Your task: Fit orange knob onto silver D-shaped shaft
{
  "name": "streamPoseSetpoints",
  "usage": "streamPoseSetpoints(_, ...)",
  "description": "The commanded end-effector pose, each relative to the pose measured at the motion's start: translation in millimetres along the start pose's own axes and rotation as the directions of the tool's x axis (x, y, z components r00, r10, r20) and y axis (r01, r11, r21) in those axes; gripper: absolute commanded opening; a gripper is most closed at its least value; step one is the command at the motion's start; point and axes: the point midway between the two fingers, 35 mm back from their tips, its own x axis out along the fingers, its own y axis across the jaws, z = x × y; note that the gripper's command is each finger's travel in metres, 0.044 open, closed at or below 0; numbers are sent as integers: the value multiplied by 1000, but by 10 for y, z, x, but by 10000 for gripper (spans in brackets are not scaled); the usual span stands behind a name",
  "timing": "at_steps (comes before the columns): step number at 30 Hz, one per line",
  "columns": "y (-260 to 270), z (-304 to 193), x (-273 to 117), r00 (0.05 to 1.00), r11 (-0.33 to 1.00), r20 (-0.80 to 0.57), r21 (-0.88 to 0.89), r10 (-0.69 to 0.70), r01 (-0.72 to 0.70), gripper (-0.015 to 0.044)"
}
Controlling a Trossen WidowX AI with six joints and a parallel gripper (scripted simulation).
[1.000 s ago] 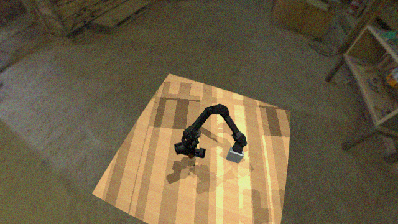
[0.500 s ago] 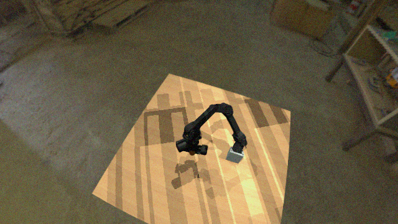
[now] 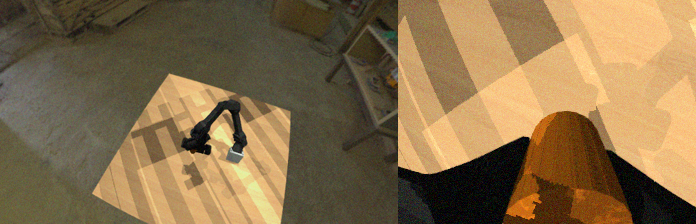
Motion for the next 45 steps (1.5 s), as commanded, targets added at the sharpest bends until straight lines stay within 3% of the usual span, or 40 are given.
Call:
streamPoseSetpoints(1, -9, 18, -109, 996, 996, -1, -1, 91, -91, 0)
streamPoseSetpoints(15, -94, 78, -422, 928, 928, -4, -6, 374, -374, 0)
streamPoseSetpoints(29, -196, 155, -738, 778, 777, -5, -4, 629, -629, 0)
streamPoseSetpoints(45, -226, 163, -752, 715, 715, -6, -2, 699, -699, 0)
